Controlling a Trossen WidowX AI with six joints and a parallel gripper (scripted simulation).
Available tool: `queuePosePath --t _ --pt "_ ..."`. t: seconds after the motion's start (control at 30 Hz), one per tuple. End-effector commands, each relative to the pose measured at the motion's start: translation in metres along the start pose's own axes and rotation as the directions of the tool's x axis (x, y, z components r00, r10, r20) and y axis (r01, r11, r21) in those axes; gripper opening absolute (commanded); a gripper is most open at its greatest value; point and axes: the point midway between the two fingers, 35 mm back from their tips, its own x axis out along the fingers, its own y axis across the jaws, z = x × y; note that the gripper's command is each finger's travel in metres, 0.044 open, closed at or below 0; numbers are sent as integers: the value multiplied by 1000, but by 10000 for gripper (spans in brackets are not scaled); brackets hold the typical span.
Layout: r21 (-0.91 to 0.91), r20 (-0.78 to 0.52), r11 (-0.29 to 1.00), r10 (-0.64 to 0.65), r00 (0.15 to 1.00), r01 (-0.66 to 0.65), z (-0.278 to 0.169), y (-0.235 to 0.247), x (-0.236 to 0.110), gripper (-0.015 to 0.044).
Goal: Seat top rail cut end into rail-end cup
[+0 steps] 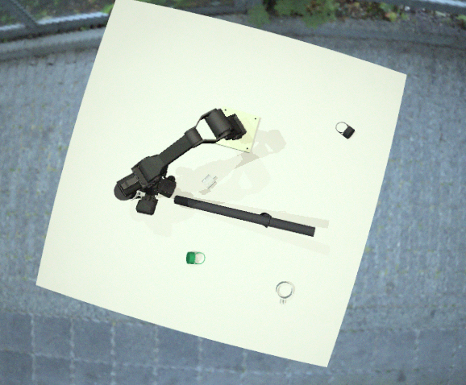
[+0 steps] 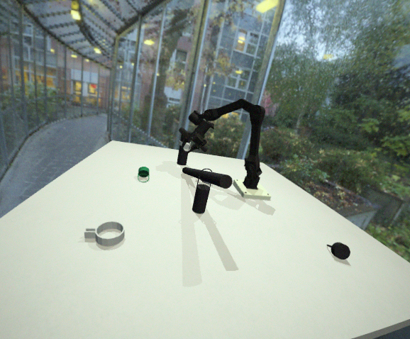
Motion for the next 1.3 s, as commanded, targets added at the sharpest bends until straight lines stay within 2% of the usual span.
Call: queuePosePath --t 0.0,0.5,0.83,1.07,1.27 --pt "19 -11 1000 -1 1000 1 0 -2 1 0" --pt "17 -9 1000 0 1000 1 0 -2 0 0" --pt "17 -8 1000 0 1000 1 1 -2 0 263" --pt "14 -5 1000 -1 1000 1 21 -14 -17 440" --pt "11 -2 1000 -1 1000 1 40 -22 -34 440"
